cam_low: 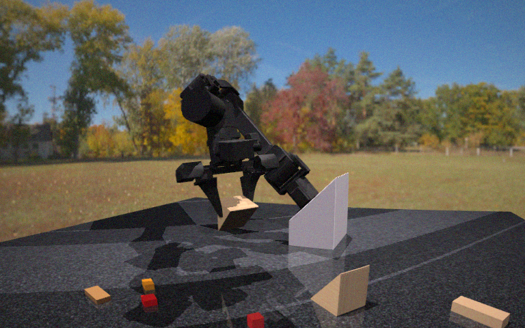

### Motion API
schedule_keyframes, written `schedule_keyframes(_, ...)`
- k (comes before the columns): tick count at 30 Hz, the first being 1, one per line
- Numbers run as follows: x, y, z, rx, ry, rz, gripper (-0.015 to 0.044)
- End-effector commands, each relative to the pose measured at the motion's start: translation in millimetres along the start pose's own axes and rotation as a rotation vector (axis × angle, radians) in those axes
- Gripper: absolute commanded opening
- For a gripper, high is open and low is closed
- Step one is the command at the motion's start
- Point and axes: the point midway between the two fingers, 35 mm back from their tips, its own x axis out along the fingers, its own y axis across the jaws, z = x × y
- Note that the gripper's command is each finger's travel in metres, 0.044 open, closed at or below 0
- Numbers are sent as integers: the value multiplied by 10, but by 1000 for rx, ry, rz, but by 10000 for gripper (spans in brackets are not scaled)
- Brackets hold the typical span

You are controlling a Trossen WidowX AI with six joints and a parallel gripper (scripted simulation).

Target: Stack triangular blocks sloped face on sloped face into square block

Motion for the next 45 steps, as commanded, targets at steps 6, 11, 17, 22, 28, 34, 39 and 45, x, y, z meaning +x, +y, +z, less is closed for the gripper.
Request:
schedule_keyframes(6, -42, -39, -5, -2, -155, -59, 0)
schedule_keyframes(11, -47, -43, 1, -2, -166, -65, 0)
schedule_keyframes(17, -78, -6, 224, -2, -173, -56, 0)
schedule_keyframes(22, -107, 47, 434, -2, -177, -50, 0)
schedule_keyframes(28, -140, 130, 685, -2, -179, -46, 0)
schedule_keyframes(34, -169, 245, 934, -2, -180, -45, 0)
schedule_keyframes(39, -188, 366, 1137, -1, -179, -47, 0)
schedule_keyframes(45, -205, 540, 1370, 0, -177, -52, 0)
